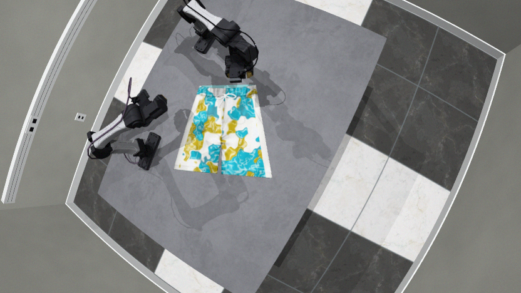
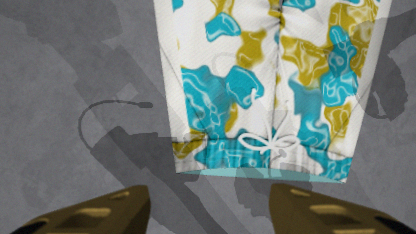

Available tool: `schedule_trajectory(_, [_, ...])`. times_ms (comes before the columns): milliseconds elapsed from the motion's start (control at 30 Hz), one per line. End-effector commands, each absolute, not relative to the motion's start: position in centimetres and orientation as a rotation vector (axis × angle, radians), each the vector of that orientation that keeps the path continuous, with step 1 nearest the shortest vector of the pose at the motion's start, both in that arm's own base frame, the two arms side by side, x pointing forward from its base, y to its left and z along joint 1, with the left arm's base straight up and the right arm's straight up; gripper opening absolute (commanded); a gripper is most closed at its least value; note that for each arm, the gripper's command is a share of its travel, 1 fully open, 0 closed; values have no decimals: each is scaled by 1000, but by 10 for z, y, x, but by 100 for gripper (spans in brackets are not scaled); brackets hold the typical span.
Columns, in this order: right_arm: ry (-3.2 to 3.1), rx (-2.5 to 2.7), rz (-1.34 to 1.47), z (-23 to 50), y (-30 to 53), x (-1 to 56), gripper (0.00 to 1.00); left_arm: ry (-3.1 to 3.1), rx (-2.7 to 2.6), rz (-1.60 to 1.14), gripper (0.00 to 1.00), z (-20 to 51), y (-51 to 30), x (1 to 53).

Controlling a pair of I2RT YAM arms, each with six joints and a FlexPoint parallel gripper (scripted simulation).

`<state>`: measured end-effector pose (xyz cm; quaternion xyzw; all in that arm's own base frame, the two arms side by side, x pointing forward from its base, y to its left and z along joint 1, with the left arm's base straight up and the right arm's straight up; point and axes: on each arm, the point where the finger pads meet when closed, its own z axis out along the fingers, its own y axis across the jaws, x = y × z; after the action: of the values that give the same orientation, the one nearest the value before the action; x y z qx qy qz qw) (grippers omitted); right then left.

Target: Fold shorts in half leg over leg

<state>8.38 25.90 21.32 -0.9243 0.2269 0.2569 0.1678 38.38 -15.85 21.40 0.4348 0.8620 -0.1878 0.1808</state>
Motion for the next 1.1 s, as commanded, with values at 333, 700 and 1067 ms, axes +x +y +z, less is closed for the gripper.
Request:
schedule_trajectory(333, [965,-2608,486,183,222,130,57,2540,1334,-431,57,170,-215,353])
schedule_trajectory(700, [1223,-2580,347,156,186,155,57,2572,1461,-338,57,143,-256,311])
schedule_trajectory(1067, [1558,-2492,150,125,134,181,57,2567,1625,-187,57,111,-297,249])
